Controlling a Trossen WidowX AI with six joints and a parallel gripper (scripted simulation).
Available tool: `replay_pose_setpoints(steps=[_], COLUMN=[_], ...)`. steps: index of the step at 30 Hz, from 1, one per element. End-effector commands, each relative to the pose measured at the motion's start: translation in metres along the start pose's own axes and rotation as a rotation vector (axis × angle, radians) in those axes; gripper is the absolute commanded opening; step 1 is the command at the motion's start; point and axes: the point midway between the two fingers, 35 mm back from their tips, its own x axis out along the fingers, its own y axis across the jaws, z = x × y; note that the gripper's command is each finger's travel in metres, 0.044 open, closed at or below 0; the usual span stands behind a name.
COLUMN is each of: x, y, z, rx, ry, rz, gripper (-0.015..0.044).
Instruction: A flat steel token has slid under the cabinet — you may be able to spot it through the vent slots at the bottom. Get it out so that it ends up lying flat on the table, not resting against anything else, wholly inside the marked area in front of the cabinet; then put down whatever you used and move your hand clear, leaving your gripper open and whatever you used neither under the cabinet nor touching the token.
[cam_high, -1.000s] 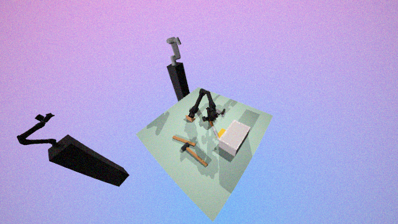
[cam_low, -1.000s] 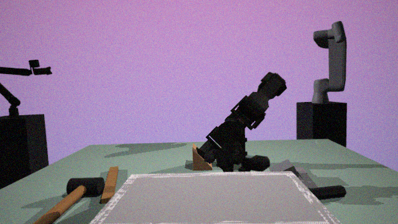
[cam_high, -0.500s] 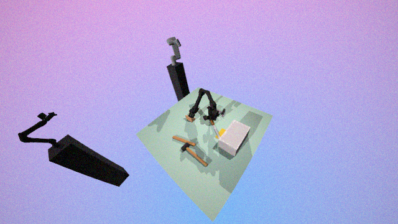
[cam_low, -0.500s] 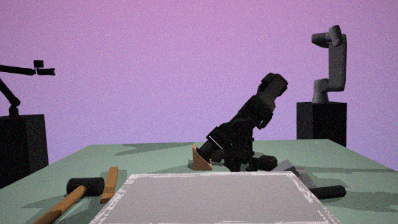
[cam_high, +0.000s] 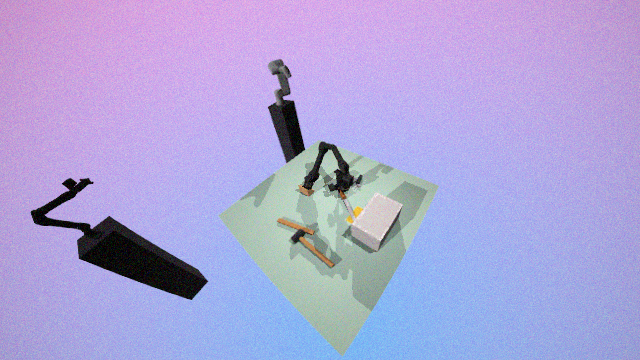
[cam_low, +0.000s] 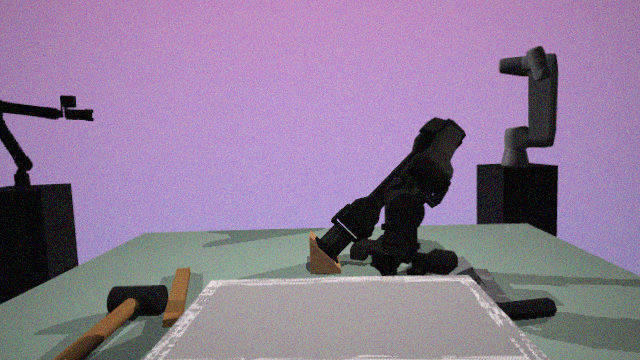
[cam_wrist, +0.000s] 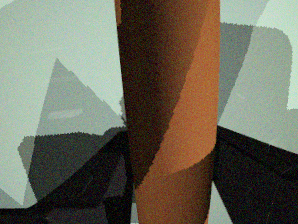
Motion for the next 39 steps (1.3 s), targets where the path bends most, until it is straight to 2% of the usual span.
replay_pose_setpoints(steps=[1,39], x=[-0.002,-0.003], y=[0.007,0.046], z=[-0.004,-0.035], rx=[-0.01,-0.011], ry=[-0.005,-0.004], rz=[0.009,0.011], gripper=[0.0,0.0])
